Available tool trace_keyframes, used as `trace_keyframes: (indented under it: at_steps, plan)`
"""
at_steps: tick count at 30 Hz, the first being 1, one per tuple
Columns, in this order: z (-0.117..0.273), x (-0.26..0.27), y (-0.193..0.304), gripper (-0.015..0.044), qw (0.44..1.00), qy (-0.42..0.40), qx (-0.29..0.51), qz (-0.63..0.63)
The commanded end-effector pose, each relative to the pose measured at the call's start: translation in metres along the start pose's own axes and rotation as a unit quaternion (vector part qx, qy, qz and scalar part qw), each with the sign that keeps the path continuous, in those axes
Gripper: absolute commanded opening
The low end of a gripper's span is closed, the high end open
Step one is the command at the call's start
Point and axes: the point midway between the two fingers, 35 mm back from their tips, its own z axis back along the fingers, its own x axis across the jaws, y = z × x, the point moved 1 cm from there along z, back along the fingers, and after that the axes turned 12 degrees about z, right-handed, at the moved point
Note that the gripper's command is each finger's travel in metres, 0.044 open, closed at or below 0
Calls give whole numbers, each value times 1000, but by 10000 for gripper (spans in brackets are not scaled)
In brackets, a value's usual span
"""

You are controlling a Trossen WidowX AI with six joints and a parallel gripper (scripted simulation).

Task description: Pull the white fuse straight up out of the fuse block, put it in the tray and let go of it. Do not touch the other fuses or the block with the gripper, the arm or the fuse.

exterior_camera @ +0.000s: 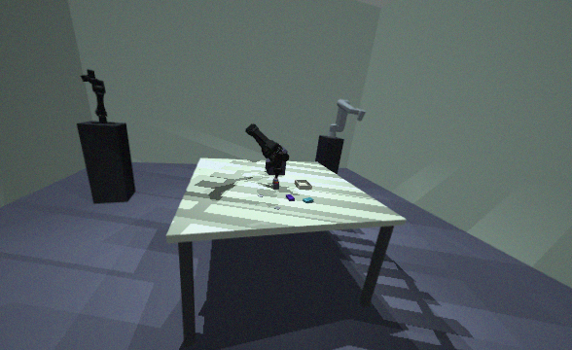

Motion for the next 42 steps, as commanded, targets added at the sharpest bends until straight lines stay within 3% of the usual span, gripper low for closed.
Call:
trace_keyframes:
  at_steps: [1, 42]
  plan:
    - [4, 1, 1, 0, 1000, -2, 3, -3]
    - [36, 0, 0, 0, 1000, -2, 2, -3]
